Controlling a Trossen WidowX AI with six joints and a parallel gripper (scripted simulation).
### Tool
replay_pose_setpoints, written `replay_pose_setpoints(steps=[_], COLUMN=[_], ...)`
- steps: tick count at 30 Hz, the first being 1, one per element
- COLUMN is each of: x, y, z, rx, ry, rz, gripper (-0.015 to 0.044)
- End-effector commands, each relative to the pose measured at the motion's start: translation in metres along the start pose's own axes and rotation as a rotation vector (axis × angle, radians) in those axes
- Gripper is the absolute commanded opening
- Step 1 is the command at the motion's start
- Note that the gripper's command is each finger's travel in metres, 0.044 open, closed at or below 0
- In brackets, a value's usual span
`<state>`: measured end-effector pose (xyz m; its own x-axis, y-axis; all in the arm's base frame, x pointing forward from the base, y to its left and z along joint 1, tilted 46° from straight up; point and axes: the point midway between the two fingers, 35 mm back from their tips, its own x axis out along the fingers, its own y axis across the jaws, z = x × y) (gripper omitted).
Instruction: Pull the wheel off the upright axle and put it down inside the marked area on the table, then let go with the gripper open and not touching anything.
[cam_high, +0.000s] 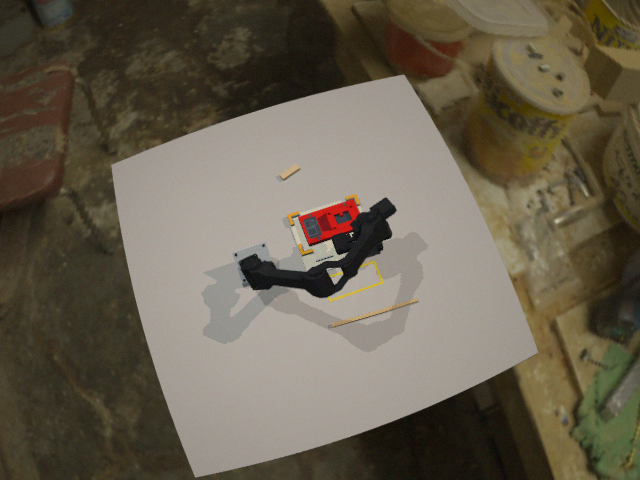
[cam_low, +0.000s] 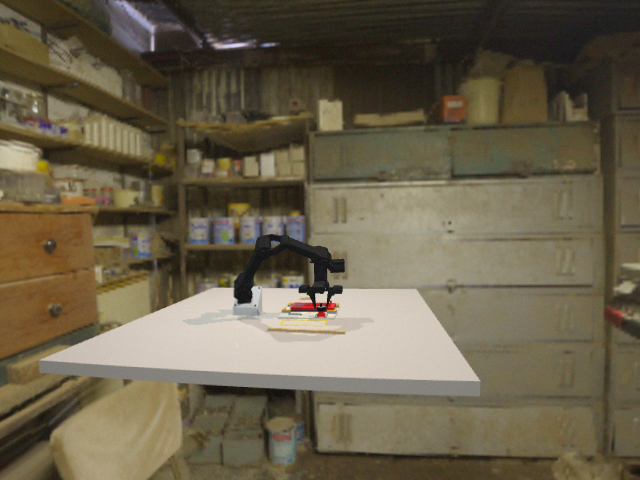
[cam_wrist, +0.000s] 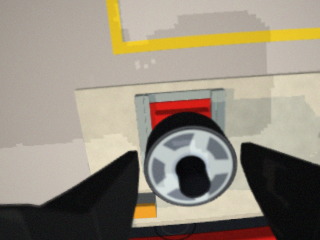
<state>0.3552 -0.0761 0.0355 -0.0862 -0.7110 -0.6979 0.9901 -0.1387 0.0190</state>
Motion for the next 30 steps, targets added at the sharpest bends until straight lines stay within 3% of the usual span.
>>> replay_pose_setpoints(steps=[1, 7, 13, 30], x=[-0.0007, -0.0007, -0.0018, -0.0074], y=[-0.0002, -0.0002, -0.0001, 0.0001], z=[-0.0002, -0.0002, -0.0003, -0.0004], rx=[0.000, 0.000, 0.000, -0.001], ry=[0.000, 0.000, 0.000, 0.000], rz=[0.000, 0.000, 0.000, 0.001], gripper=[0.0182, 0.0142, 0.0000, 0.0000])
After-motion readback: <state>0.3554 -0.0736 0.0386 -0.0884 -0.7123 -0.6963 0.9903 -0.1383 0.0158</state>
